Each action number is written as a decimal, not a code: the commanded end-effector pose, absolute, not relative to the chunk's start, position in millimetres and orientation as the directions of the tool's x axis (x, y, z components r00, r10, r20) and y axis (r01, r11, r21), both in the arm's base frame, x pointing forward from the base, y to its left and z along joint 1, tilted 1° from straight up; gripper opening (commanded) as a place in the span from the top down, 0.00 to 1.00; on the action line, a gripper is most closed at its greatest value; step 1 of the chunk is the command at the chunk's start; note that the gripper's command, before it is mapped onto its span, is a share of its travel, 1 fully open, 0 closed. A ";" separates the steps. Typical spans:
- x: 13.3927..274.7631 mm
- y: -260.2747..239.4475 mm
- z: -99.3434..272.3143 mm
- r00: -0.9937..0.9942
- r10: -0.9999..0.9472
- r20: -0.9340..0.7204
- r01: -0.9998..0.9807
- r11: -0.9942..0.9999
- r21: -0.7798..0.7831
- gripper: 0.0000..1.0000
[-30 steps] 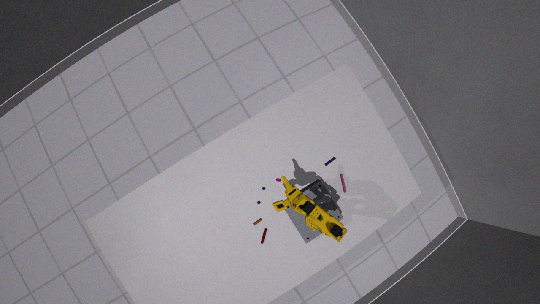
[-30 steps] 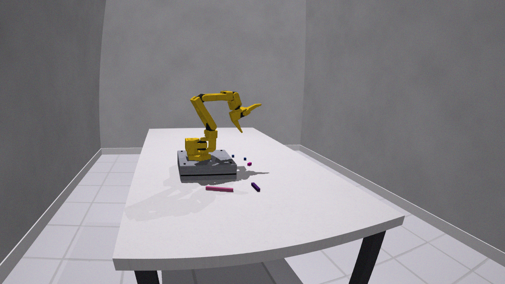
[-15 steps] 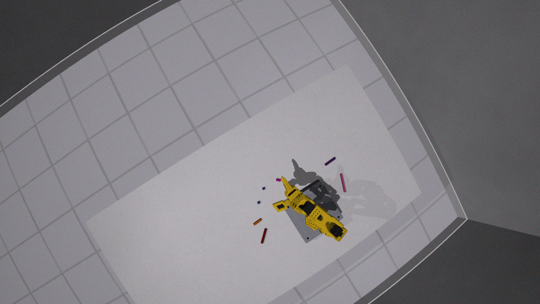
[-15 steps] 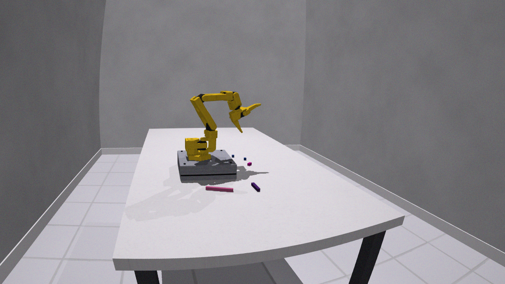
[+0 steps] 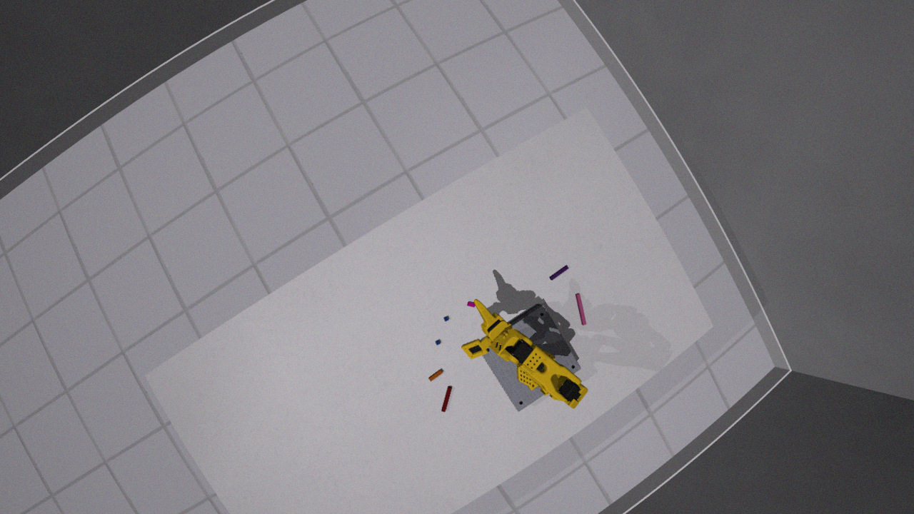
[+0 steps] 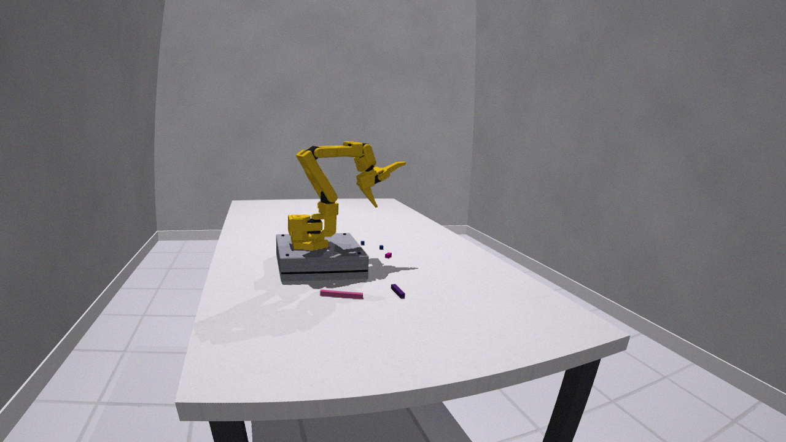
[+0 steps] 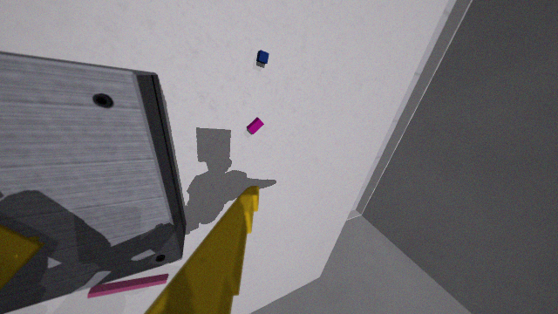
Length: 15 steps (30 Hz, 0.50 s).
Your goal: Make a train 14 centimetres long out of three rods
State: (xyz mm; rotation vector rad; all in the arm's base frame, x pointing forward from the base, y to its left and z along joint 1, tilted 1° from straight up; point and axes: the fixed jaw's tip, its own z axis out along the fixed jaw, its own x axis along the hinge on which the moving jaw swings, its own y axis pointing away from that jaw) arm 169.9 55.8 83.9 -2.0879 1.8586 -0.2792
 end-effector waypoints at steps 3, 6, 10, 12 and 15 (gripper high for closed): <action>165.6 54.4 82.4 0.150 -0.987 -0.063 -0.926 -0.117 -0.359 0.00; 164.9 54.1 82.1 0.155 -0.986 -0.060 -0.926 -0.124 -0.356 0.00; 168.2 55.2 83.0 0.154 -0.986 -0.062 -0.923 -0.121 -0.365 0.00; 168.1 55.1 82.1 0.158 -0.986 -0.060 -0.923 -0.126 -0.363 0.00; 168.0 55.0 80.9 0.165 -0.985 -0.057 -0.923 -0.134 -0.359 0.00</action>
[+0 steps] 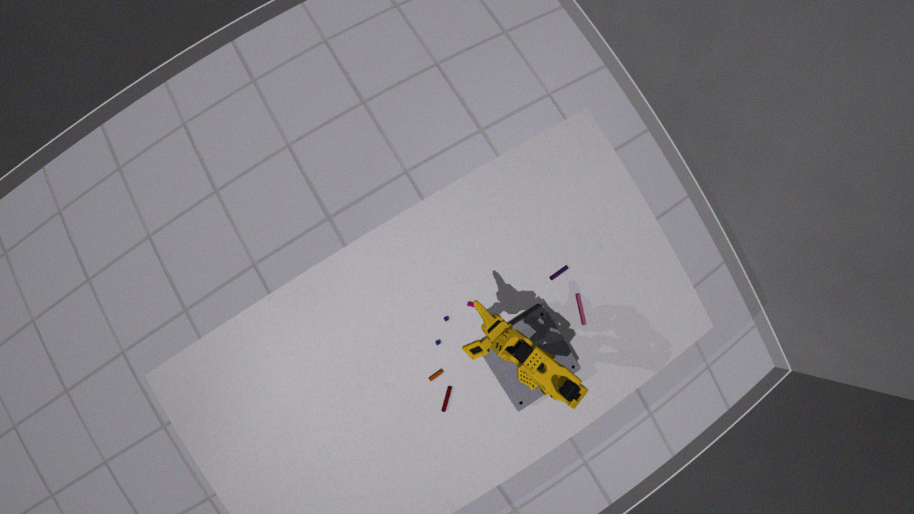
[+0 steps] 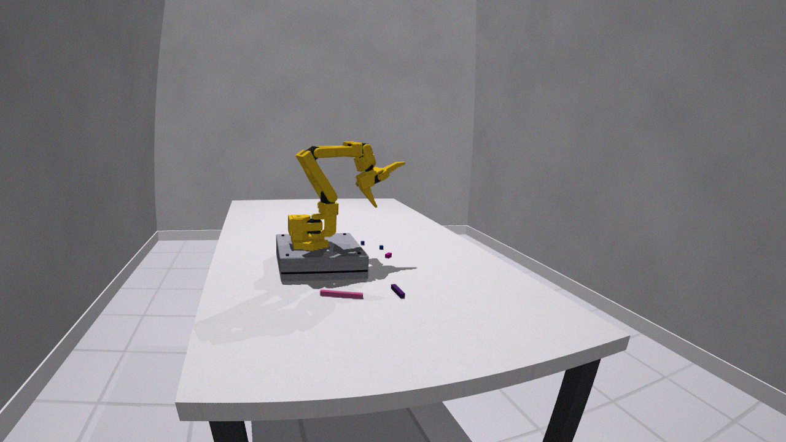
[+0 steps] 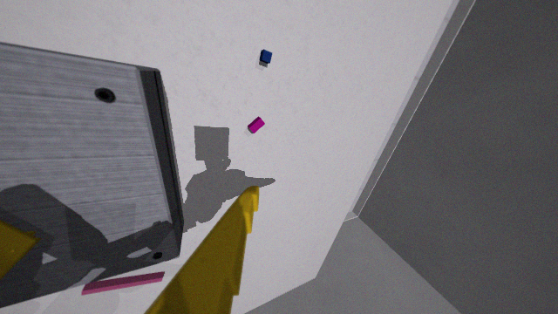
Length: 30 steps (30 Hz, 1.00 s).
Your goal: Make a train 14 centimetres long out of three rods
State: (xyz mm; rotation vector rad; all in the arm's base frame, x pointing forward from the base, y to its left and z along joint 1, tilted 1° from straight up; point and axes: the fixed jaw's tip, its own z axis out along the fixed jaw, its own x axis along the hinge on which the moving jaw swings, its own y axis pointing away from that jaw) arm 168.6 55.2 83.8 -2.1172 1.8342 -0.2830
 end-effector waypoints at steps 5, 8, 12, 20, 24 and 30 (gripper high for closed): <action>167.7 54.8 78.8 0.177 -0.983 -0.051 -0.924 -0.148 -0.353 0.00; 167.6 54.7 78.0 0.182 -0.982 -0.049 -0.924 -0.153 -0.351 0.00; 169.0 55.8 83.4 0.177 -0.983 -0.055 -0.917 -0.145 -0.373 0.00; 157.2 72.4 85.6 0.295 -0.954 -0.051 -0.895 -0.257 -0.365 0.00; 141.2 89.4 88.1 0.428 -0.903 -0.045 -0.851 -0.386 -0.356 0.00; 119.0 106.4 90.9 0.581 -0.813 -0.039 -0.771 -0.535 -0.345 0.00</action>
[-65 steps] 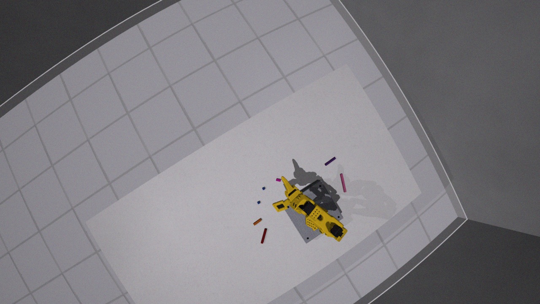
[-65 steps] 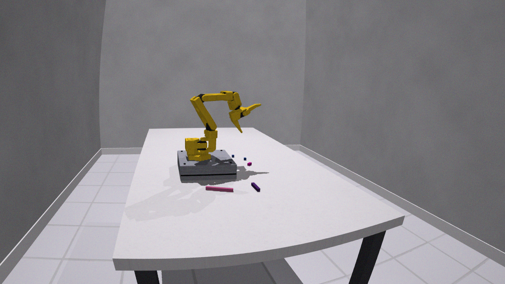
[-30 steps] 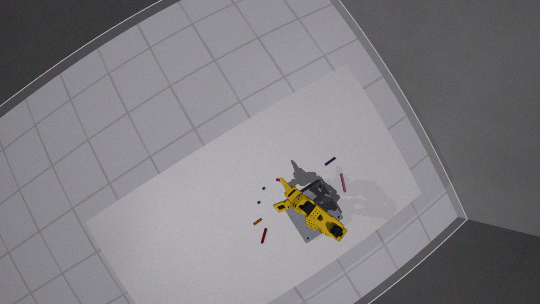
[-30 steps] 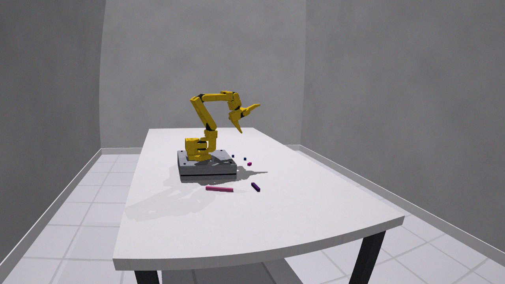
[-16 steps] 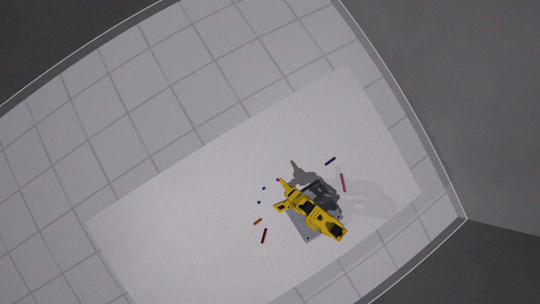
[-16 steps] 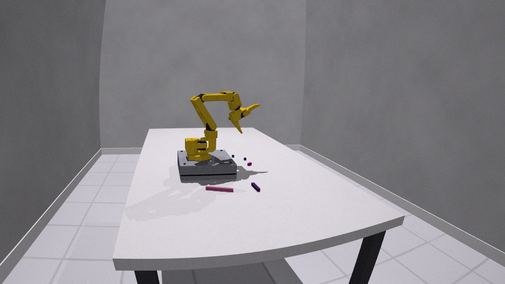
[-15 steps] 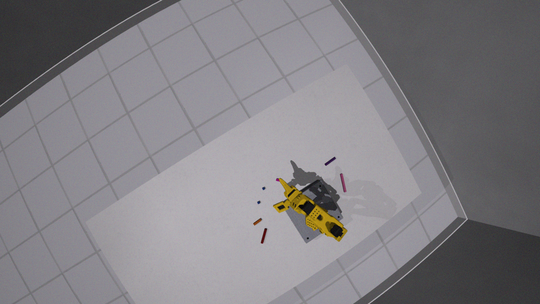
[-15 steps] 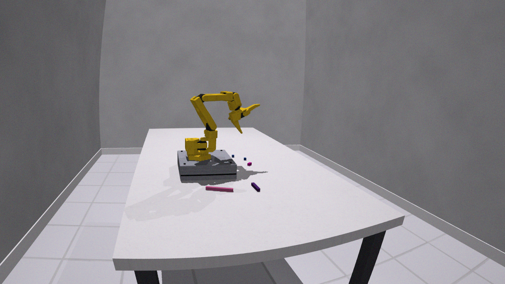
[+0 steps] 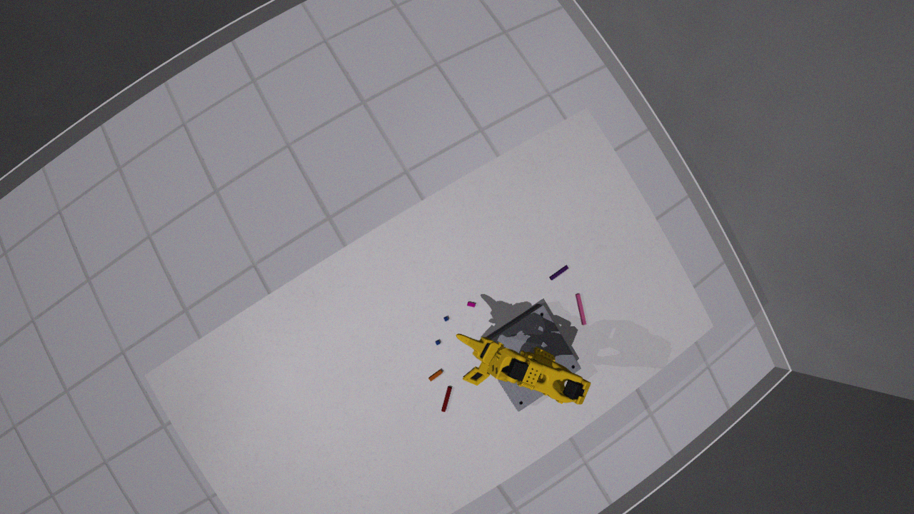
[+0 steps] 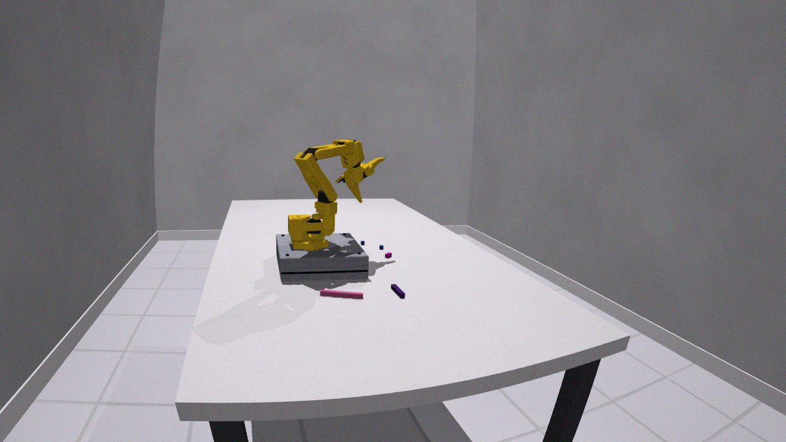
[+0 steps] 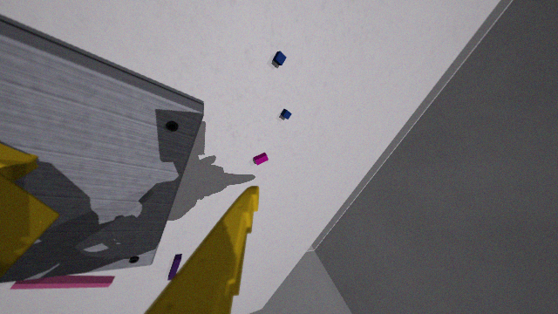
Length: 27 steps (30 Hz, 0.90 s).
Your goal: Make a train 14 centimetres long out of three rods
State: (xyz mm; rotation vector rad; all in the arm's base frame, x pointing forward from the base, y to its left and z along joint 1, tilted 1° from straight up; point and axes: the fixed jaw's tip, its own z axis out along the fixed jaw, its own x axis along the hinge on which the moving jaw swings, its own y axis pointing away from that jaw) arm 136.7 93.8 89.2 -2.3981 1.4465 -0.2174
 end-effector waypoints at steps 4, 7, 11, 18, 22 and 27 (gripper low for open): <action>97.4 117.6 93.4 0.704 -0.709 -0.034 -0.676 -0.656 -0.335 0.00; 80.5 123.4 95.1 0.786 -0.618 -0.030 -0.592 -0.737 -0.327 0.00; 58.1 127.5 97.1 0.876 -0.482 -0.025 -0.464 -0.827 -0.317 0.00; 30.2 127.2 99.5 0.957 -0.289 -0.019 -0.281 -0.911 -0.303 0.00; 16.5 124.7 100.6 0.983 -0.182 -0.016 -0.178 -0.939 -0.296 0.00; 9.4 122.7 101.2 0.992 -0.123 -0.014 -0.122 -0.949 -0.292 0.00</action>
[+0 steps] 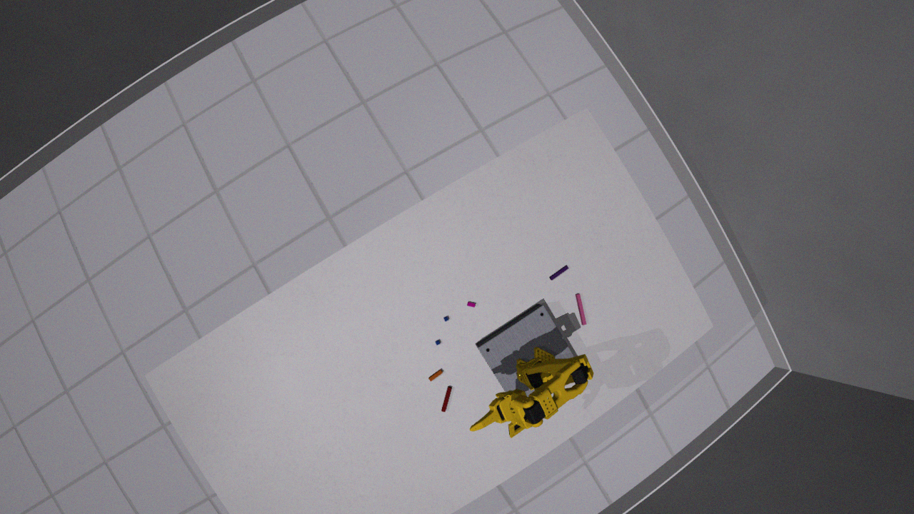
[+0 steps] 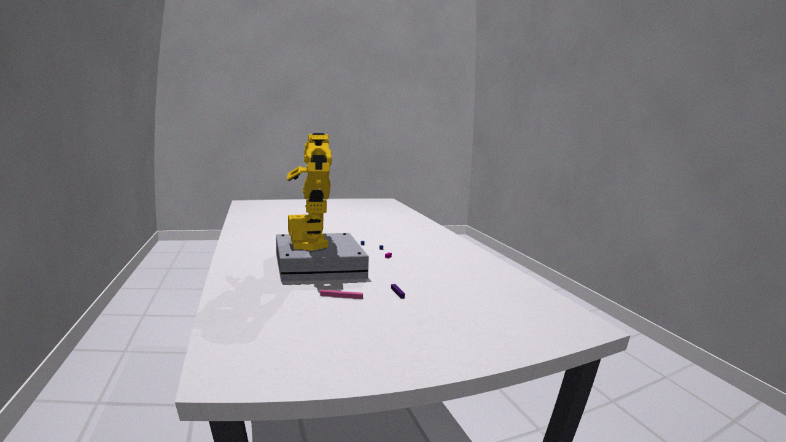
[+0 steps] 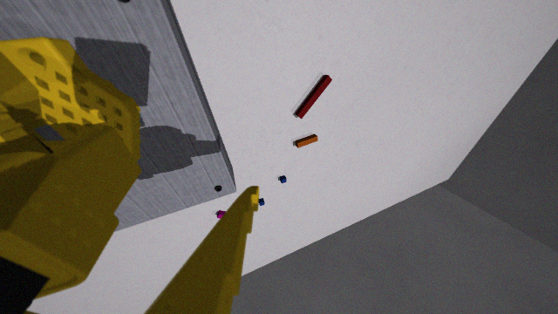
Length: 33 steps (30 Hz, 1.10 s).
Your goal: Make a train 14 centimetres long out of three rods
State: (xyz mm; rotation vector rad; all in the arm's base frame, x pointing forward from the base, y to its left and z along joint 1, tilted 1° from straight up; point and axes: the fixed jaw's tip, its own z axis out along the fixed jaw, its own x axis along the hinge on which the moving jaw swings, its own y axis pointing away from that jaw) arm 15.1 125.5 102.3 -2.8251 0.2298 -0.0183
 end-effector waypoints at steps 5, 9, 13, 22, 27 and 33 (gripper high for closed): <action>8.7 122.5 101.3 0.993 -0.117 -0.014 -0.116 -0.950 -0.291 0.00; 8.7 122.5 101.3 0.993 -0.117 -0.014 -0.116 -0.950 -0.291 0.00; 8.7 122.5 101.3 0.993 -0.117 -0.014 -0.116 -0.950 -0.291 0.00; 8.7 122.5 101.3 0.993 -0.117 -0.014 -0.116 -0.950 -0.291 0.00; 7.3 120.3 99.9 0.994 -0.111 -0.015 -0.111 -0.953 -0.282 0.00; 7.3 120.3 99.9 0.994 -0.111 -0.015 -0.111 -0.953 -0.282 0.00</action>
